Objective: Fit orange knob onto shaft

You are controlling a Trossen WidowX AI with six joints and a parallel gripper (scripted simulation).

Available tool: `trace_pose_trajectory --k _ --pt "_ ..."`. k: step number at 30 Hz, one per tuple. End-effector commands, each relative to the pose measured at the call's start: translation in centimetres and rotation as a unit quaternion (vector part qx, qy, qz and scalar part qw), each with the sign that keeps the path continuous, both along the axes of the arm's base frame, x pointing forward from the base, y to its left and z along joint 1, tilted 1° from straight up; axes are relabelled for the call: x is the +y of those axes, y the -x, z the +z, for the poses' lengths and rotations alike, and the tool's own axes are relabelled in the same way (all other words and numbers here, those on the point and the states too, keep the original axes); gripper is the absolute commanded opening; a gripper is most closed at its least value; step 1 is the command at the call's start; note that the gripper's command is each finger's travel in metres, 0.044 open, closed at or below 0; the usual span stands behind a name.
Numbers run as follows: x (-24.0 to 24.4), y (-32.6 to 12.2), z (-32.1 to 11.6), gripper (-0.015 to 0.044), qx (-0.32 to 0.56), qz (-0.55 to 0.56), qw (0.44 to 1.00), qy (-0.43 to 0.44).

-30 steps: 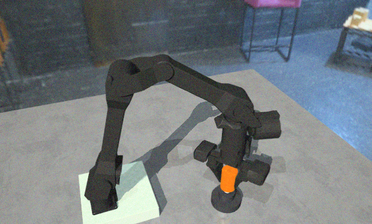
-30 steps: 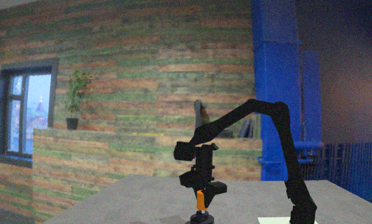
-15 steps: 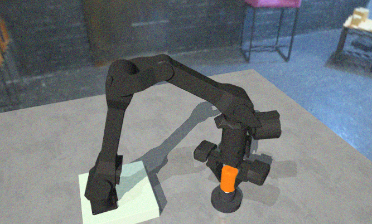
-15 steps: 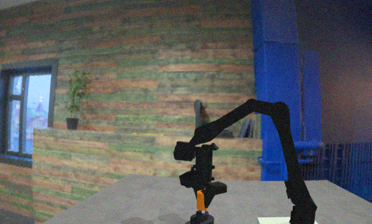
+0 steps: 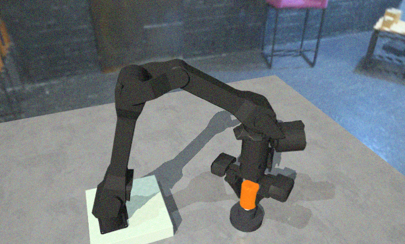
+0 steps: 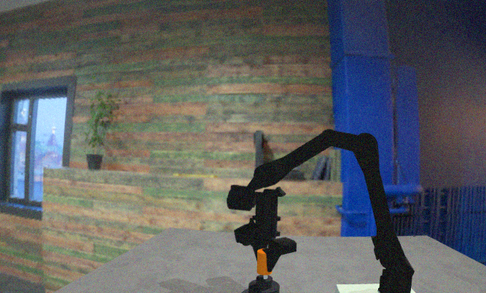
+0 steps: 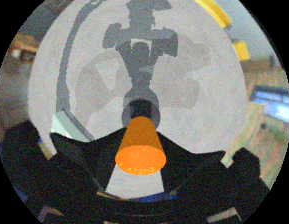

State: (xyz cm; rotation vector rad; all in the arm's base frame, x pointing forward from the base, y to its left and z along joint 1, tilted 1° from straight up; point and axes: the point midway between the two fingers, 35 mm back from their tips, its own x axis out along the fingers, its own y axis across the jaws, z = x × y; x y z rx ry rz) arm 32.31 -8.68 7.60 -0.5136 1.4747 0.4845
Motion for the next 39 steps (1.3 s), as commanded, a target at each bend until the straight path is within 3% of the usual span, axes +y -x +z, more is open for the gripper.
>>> trace_pose_trajectory --k 1,39 --pt "0.03 -0.06 0.01 0.0 -0.002 0.002 1.0 -0.001" --pt "0.08 0.08 0.06 0.0 -0.002 0.028 1.0 0.0"
